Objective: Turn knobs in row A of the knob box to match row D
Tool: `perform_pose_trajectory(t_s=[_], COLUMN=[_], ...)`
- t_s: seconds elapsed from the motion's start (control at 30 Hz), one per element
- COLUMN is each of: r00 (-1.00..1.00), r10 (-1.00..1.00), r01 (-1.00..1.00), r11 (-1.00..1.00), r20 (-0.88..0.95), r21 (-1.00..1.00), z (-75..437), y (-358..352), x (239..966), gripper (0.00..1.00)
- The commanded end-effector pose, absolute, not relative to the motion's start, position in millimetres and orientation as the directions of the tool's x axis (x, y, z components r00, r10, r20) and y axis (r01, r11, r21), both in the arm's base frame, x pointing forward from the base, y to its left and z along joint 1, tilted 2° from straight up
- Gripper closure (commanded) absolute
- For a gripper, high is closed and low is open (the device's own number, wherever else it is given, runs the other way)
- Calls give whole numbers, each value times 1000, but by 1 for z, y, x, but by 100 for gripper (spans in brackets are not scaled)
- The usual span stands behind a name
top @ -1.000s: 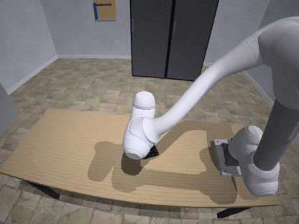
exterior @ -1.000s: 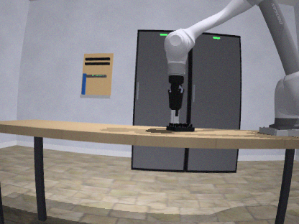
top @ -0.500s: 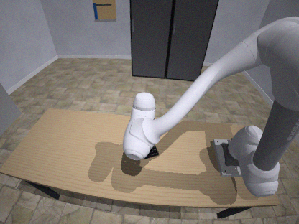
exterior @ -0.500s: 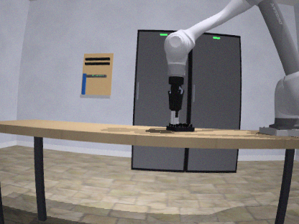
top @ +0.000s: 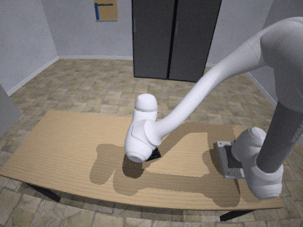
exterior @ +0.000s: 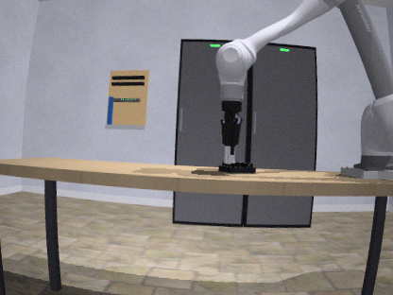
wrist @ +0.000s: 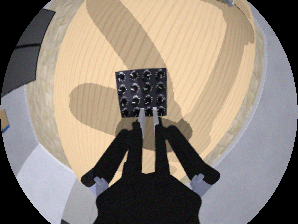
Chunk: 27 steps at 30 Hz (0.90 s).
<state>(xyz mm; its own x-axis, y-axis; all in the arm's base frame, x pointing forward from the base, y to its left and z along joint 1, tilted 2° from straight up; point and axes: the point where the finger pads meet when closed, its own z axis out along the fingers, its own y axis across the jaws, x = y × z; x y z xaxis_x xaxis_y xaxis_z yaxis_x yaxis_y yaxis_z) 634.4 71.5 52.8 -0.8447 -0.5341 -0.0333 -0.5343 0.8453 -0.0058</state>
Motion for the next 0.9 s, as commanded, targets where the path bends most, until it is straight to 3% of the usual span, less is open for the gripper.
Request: perform_pose_trajectory(t_s=[0.0, 0.53, 0.57, 0.87], r00=[-845, -845, -845, -845], r10=[-534, -534, -534, -534], r01=[-534, -534, -534, -534], r11=[846, 846, 846, 846], r20=[-31, -31, -31, -31], r21=[-5, -5, -5, -5], z=[49, 49, 49, 49], y=[73, 73, 73, 73], x=[632, 632, 632, 632], gripper=[88, 88, 95, 95])
